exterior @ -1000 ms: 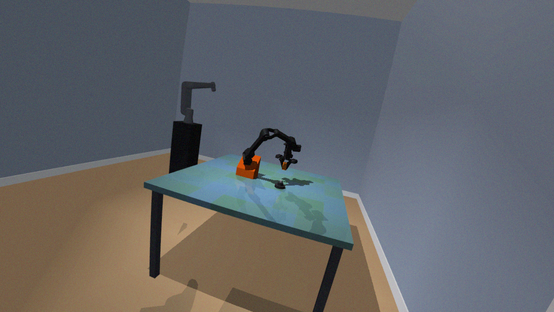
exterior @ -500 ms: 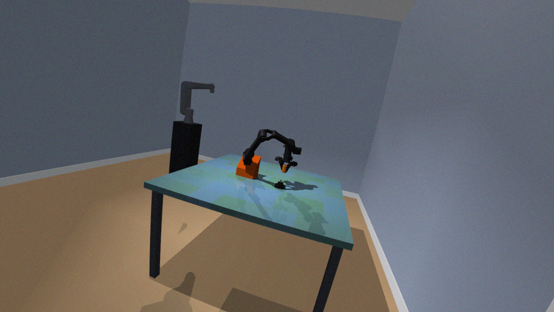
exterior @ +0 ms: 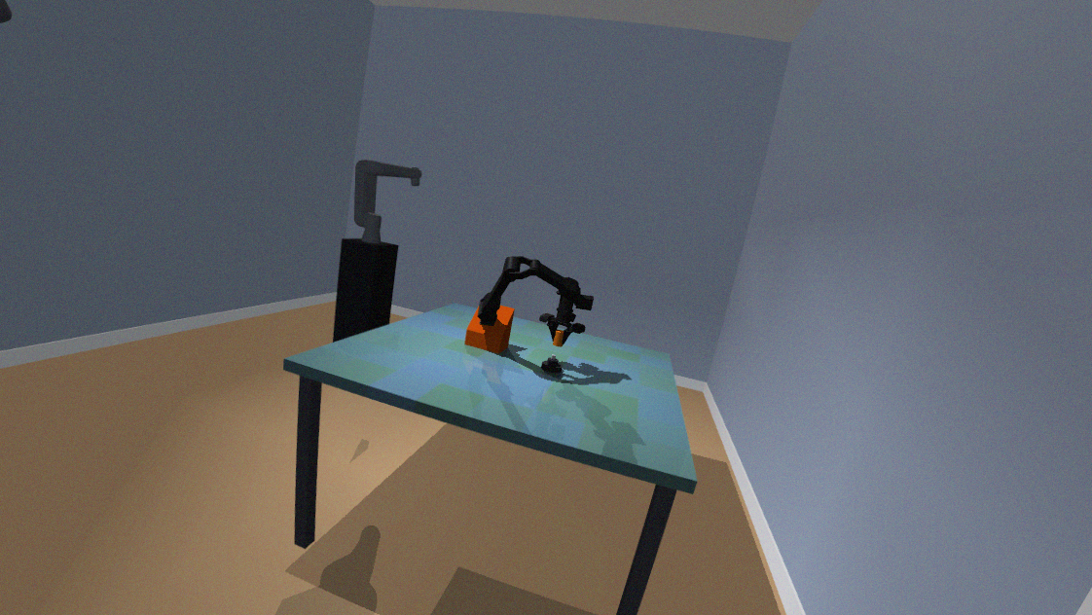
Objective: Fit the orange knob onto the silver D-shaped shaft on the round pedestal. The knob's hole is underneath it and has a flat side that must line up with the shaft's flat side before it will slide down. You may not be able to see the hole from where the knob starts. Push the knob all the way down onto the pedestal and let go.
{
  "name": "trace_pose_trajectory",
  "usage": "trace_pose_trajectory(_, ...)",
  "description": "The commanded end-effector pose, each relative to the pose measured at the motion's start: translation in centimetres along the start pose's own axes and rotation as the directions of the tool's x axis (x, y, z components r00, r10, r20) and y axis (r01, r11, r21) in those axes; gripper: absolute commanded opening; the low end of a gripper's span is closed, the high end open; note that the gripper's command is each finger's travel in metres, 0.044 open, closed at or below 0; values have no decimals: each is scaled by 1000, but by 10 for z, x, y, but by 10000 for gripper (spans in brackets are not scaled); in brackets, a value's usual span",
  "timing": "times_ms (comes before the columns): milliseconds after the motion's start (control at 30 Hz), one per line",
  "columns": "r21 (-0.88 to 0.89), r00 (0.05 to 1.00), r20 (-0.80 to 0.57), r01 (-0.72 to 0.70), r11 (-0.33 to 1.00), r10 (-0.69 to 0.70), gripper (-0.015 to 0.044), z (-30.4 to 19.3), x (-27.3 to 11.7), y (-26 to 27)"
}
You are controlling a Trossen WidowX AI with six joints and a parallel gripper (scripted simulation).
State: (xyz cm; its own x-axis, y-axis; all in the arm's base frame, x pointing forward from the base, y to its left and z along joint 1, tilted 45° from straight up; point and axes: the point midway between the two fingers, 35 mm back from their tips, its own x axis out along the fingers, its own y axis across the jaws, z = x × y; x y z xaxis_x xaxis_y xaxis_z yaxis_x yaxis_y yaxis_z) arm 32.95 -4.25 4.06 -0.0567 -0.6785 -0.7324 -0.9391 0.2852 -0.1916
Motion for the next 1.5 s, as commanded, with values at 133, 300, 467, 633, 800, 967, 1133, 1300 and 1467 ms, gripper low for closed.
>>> trace_pose_trajectory(133,-11,1000,-19,11,1000,-11,0,-27,7,-7)
trace_pose_trajectory(300,-13,1000,-24,13,1000,-13,0,-35,9,-9)
trace_pose_trajectory(467,-10,1000,-24,13,1000,-13,0,-34,15,-9)
trace_pose_trajectory(633,-6,1000,-25,13,1000,-13,0,-35,31,-9)
trace_pose_trajectory(800,-5,1000,-25,13,1000,-13,0,-36,35,-9)
trace_pose_trajectory(967,0,1000,-25,13,1000,-13,0,-36,32,-10)
trace_pose_trajectory(1133,0,1000,-25,13,1000,-13,0,-37,34,-10)
trace_pose_trajectory(1300,0,1000,-25,13,1000,-13,0,-36,35,-10)
trace_pose_trajectory(1467,0,1000,-25,13,1000,-13,0,-36,35,-9)
